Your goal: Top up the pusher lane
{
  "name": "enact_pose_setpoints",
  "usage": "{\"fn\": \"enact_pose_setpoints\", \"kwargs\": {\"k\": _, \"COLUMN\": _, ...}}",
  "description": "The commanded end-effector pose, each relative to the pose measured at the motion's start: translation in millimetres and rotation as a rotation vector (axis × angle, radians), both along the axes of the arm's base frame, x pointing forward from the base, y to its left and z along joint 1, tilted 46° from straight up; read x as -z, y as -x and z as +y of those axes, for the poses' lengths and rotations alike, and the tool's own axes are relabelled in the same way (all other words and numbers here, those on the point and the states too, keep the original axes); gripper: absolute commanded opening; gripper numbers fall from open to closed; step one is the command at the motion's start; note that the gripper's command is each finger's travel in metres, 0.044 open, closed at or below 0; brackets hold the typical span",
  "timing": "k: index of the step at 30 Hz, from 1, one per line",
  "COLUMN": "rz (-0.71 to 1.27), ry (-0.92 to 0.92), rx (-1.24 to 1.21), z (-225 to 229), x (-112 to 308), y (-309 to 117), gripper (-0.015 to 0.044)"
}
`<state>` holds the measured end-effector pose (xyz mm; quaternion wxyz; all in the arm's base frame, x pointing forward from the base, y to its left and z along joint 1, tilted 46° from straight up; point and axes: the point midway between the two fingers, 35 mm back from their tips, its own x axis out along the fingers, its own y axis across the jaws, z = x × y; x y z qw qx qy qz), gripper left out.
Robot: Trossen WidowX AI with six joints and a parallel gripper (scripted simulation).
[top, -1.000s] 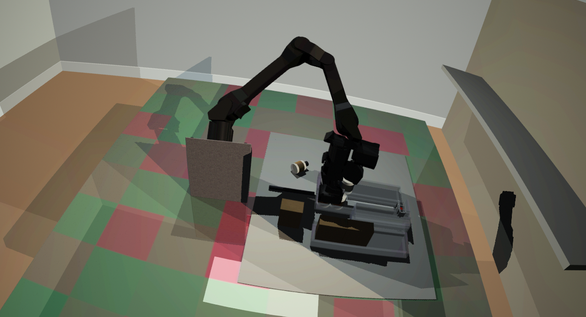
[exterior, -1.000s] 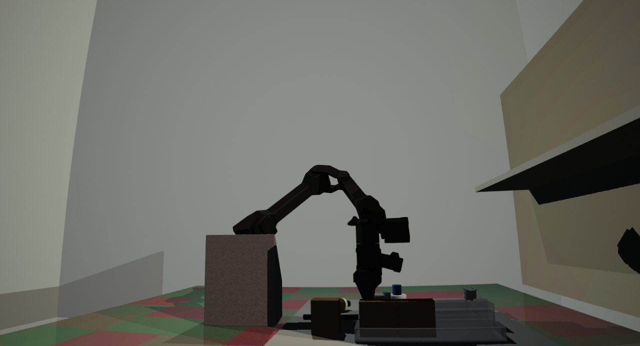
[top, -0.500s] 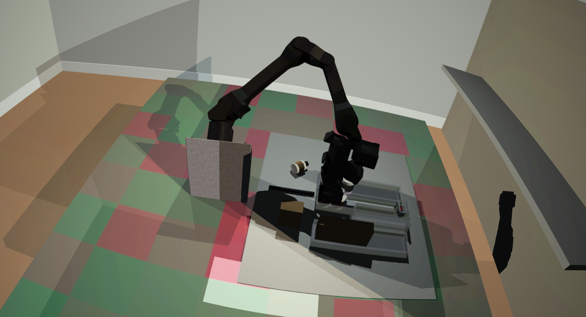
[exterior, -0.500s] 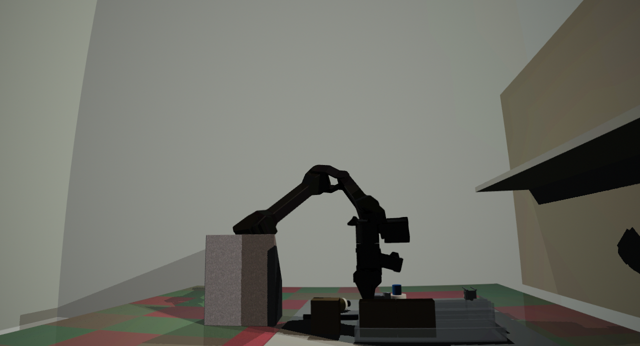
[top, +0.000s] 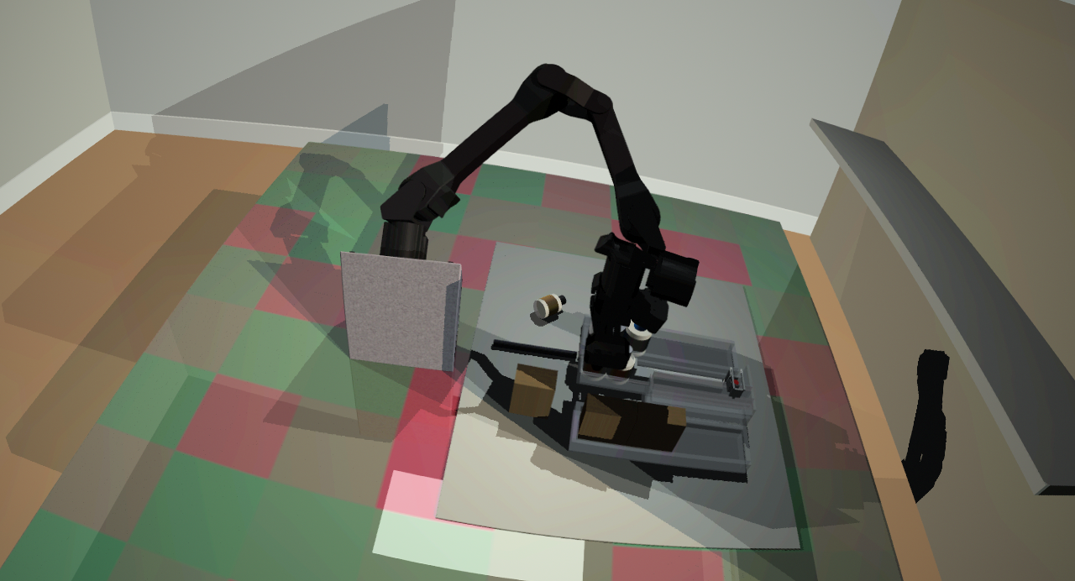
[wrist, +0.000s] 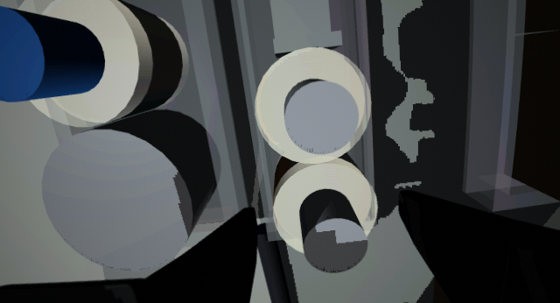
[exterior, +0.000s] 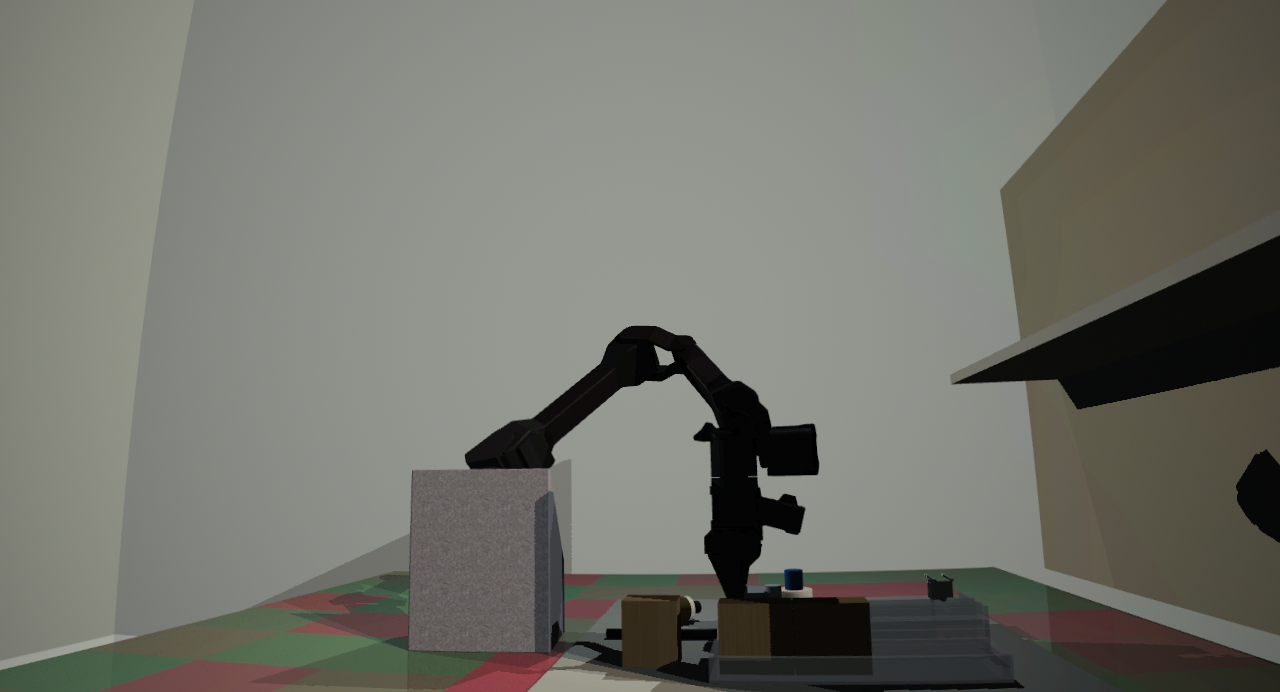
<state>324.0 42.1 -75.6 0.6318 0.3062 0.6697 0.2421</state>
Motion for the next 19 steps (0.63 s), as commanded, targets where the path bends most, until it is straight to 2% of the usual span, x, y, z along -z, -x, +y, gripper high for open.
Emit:
{"fn": "enact_pose_setpoints", "kwargs": {"k": 1, "rz": -0.009, "ry": 0.004, "rx": -0.005, "z": -5, "x": -6, "y": -2, "gripper": 0.0294}}
{"fn": "enact_pose_setpoints", "kwargs": {"k": 19, "rz": -0.006, "ry": 0.004, "rx": -0.005, "z": -4, "x": -9, "y": 45, "gripper": 0.0294}}
